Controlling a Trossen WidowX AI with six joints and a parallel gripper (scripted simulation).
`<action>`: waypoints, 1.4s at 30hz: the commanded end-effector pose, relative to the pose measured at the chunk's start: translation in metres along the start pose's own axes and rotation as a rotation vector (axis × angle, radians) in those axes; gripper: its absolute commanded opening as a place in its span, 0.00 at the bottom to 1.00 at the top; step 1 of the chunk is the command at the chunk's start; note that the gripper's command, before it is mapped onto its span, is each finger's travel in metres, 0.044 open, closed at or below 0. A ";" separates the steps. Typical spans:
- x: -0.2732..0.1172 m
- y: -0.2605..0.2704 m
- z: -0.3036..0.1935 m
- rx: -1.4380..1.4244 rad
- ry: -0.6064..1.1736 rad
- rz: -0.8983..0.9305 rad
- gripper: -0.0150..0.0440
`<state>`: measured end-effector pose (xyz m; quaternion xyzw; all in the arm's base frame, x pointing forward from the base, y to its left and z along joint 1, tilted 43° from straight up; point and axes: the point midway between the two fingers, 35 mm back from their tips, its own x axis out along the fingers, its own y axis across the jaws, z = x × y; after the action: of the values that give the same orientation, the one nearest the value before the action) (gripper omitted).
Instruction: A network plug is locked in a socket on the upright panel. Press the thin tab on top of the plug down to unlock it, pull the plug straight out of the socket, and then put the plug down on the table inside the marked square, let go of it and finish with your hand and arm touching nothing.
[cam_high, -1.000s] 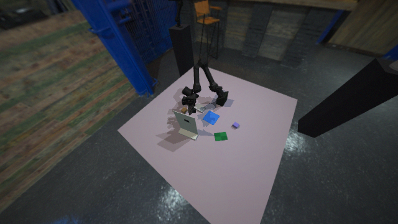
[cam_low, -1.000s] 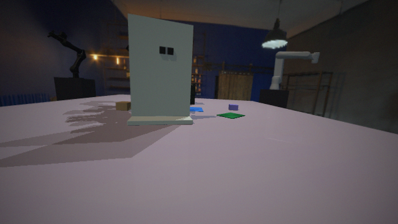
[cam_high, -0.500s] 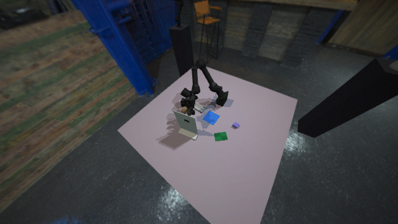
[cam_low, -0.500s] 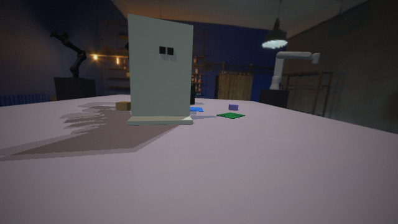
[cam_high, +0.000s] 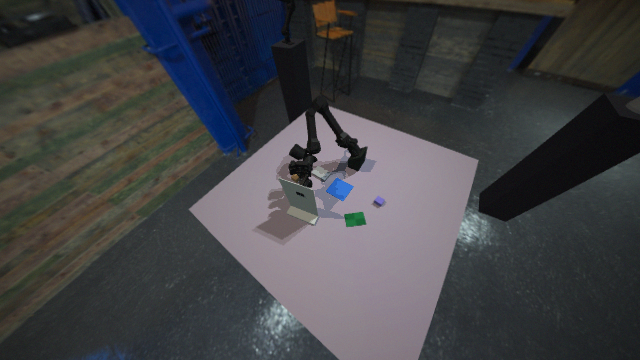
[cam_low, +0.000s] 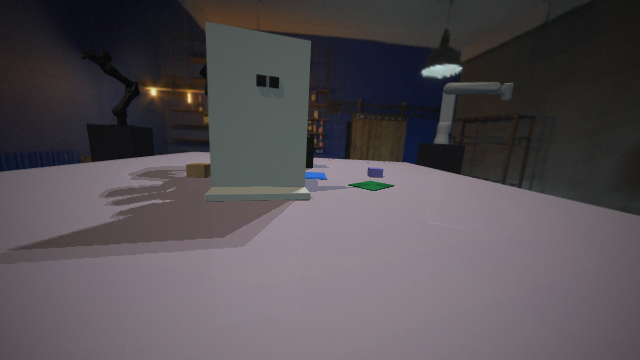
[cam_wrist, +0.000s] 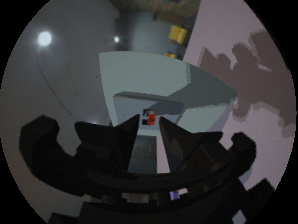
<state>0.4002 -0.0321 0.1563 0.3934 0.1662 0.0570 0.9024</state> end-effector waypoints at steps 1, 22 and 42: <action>0.004 -0.001 0.002 0.006 -0.003 -0.003 0.47; 0.004 -0.001 0.002 0.006 -0.003 -0.003 0.25; -0.007 -0.001 -0.001 0.006 -0.003 -0.003 0.25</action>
<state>0.3977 -0.0327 0.1575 0.3941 0.1655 0.0558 0.9023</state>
